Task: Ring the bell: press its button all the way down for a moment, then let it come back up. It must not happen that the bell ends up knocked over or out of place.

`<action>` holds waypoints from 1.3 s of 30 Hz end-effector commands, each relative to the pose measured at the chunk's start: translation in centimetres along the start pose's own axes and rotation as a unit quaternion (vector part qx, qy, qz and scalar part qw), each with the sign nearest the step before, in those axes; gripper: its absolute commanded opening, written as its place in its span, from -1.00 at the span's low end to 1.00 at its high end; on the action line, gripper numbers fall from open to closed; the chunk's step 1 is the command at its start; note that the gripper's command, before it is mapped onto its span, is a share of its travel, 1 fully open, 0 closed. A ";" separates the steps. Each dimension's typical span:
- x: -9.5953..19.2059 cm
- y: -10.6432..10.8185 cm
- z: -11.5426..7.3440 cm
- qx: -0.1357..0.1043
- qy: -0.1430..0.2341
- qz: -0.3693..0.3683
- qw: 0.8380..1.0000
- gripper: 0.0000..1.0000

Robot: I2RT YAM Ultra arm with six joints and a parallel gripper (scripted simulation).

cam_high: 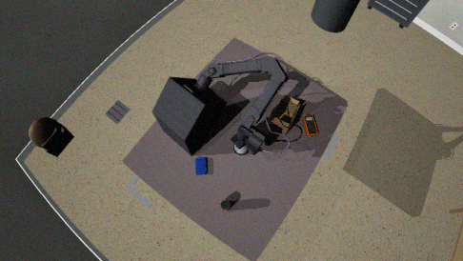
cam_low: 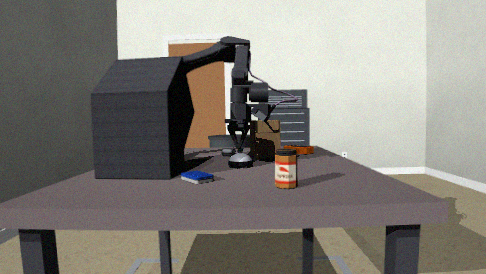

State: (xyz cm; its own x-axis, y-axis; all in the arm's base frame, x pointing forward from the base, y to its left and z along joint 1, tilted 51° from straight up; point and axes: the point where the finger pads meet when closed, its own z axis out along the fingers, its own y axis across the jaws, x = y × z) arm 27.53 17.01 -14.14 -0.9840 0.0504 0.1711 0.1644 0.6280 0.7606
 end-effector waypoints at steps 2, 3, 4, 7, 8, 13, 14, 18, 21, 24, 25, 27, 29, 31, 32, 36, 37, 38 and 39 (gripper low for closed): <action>-1.8 0.4 0.2 -0.006 -0.018 -0.019 1.000 -1.00; -1.8 0.4 0.2 -0.006 -0.018 -0.019 1.000 -1.00; -1.8 0.4 0.2 -0.006 -0.018 -0.019 1.000 -1.00; -1.8 0.4 0.2 -0.006 -0.018 -0.019 1.000 -1.00; -1.8 0.4 0.2 -0.006 -0.018 -0.019 1.000 -1.00; -1.8 0.3 0.2 -0.006 -0.018 -0.019 1.000 -1.00; -1.8 0.3 0.1 -0.006 -0.018 -0.018 1.000 -1.00; -2.4 0.5 -0.7 -0.008 -0.029 -0.027 0.999 -1.00; -2.7 0.9 -1.1 -0.010 -0.033 -0.032 0.999 -1.00; -2.3 1.0 -1.6 -0.009 -0.028 -0.025 0.999 -1.00; -2.3 1.0 -1.8 -0.009 -0.028 -0.025 0.999 -1.00; -2.3 1.0 -2.2 -0.009 -0.027 -0.025 0.999 -1.00; -2.3 1.0 -2.6 -0.009 -0.028 -0.025 0.999 -1.00; -2.2 1.0 -3.2 -0.009 -0.028 -0.025 0.999 -1.00; -2.2 0.9 -3.5 -0.009 -0.028 -0.025 0.999 -1.00; -2.2 0.8 -4.6 -0.006 -0.028 -0.025 0.999 -1.00; -2.2 0.8 -4.6 -0.006 -0.028 -0.025 0.999 -1.00; -2.2 0.8 -4.6 -0.006 -0.028 -0.025 0.999 -1.00; -1.5 -0.1 -4.2 -0.005 -0.017 -0.011 1.000 -1.00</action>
State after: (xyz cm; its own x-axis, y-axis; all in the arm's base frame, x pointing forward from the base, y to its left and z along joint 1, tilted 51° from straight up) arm 28.78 14.51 -11.81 -0.9902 0.0651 0.1236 0.1372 0.6214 0.7714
